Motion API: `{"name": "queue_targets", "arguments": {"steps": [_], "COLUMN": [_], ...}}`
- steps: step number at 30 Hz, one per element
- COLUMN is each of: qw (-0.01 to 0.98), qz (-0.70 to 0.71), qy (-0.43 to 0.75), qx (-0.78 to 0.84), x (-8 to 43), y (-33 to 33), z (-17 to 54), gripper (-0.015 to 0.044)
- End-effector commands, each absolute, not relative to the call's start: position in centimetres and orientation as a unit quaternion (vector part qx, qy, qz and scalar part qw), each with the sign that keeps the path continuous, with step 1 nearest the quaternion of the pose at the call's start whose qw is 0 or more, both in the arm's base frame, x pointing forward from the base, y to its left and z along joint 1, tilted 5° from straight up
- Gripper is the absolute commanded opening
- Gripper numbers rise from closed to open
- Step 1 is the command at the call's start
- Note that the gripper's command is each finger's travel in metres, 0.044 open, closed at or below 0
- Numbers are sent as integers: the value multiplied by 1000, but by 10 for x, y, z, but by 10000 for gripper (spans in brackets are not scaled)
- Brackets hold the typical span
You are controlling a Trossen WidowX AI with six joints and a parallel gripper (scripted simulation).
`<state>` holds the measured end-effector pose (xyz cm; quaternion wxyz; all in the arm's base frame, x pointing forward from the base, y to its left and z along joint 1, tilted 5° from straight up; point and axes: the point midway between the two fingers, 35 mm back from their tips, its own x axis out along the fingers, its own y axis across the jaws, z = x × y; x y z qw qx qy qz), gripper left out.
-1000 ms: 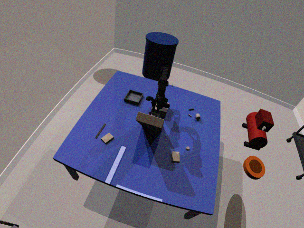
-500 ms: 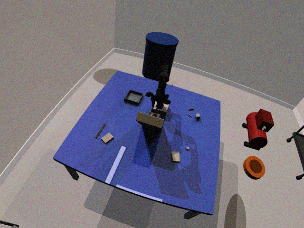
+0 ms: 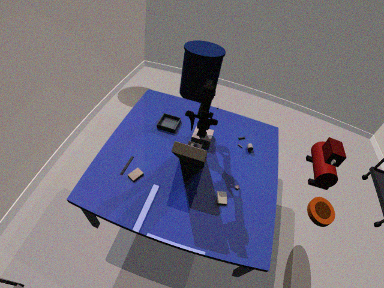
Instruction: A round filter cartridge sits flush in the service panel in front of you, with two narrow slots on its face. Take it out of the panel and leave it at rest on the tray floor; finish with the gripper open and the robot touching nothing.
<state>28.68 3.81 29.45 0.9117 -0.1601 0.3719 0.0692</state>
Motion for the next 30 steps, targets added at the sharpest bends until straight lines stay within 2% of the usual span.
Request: {"name": "queue_targets", "arguments": {"steps": [1,4,30], "qw": [873,855,855], "qz": [35,13,13], "qy": [481,517,517], "qx": [-77,-42,-42], "x": [269,258,276], "y": [36,34,34], "z": [231,211,179], "gripper": [305,305,305]}}
